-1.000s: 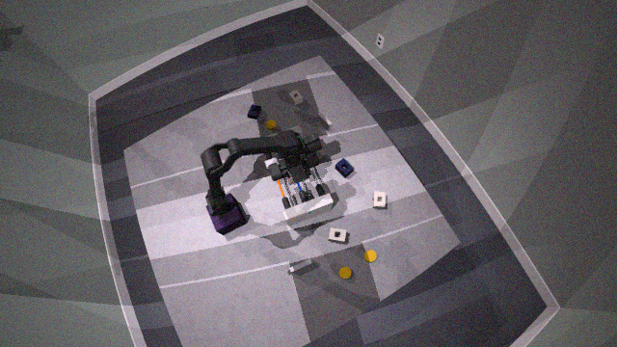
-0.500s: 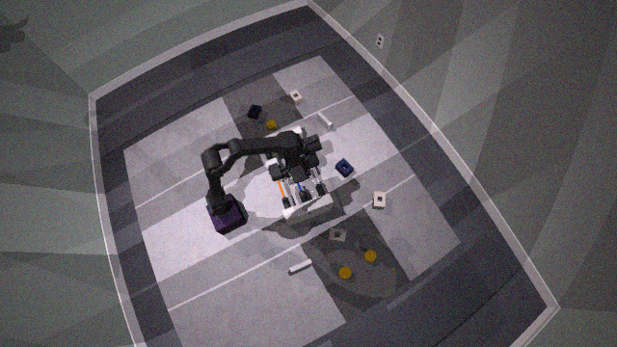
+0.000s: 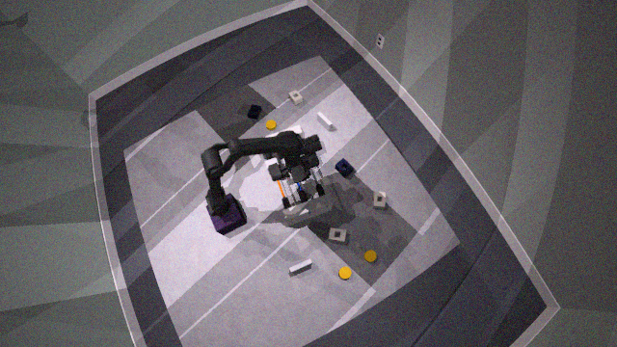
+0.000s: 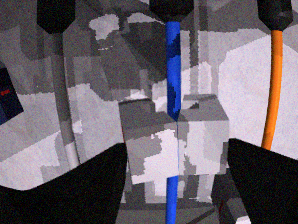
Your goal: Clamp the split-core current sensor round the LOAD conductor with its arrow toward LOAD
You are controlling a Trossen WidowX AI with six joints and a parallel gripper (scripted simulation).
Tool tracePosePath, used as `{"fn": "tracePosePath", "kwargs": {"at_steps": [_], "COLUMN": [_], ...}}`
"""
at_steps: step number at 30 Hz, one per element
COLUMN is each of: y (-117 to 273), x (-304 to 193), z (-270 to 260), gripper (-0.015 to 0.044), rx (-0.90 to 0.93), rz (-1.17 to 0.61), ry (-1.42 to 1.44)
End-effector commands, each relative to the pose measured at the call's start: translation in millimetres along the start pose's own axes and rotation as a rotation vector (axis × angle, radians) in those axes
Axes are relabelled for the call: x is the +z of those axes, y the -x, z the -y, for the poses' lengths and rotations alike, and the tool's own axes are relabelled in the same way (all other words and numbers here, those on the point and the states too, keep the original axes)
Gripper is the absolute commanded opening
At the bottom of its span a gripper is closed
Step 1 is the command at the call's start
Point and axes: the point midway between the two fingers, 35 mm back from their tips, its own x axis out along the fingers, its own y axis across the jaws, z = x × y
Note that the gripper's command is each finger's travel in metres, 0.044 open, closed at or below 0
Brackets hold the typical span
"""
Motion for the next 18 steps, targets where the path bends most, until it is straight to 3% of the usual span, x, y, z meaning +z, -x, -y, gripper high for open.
{"fn": "tracePosePath", "kwargs": {"at_steps": [1,17,18], "y": [0.4,0.4,0.4], "x": [0.0,0.0,0.0], "z": [0.2,0.2,0.2], "gripper": [0.0000,0.0000,0.0026], "rx": [-0.001,-0.001,-0.001], "rz": [0.000,0.000,0.000], "ry": [0.000,0.000,0.000]}}
